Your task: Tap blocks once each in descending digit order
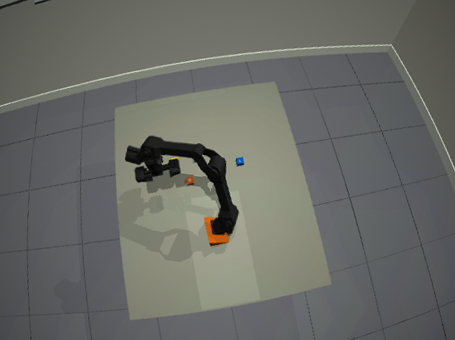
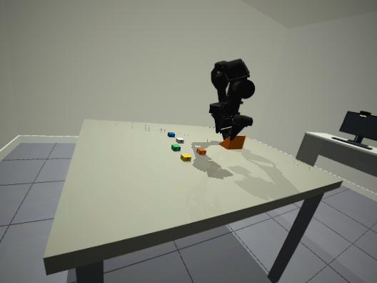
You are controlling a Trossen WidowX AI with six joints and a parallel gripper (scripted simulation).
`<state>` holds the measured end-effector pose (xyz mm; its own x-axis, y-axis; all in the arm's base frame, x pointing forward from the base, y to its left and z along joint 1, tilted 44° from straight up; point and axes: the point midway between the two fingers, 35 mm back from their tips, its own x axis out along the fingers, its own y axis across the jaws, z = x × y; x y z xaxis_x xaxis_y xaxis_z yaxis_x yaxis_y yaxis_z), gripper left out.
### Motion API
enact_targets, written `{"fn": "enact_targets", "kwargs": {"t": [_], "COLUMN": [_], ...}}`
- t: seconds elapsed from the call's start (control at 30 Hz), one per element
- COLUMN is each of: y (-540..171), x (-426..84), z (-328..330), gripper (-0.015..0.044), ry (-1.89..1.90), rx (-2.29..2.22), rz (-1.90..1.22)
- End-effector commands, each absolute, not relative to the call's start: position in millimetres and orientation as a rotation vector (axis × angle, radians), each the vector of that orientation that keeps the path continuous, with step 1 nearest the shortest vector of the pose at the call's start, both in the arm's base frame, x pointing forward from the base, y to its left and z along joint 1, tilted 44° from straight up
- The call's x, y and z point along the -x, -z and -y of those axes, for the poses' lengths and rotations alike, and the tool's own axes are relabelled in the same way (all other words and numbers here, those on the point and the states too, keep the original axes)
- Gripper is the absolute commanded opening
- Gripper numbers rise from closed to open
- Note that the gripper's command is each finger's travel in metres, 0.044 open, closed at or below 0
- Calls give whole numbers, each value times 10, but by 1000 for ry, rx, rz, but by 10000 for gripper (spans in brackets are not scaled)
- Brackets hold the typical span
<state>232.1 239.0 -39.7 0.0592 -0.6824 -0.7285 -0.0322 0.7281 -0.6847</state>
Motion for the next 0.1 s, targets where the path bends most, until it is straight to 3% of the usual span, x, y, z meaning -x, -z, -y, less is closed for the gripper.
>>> {"fn": "enact_targets", "kwargs": {"t": [0.0, 0.07], "y": [377, 377], "x": [-2360, -2360], "z": [-2409, -2409], "gripper": [400, 400], "ry": [562, 562], "rx": [588, 588], "rz": [-1442, -1442]}}
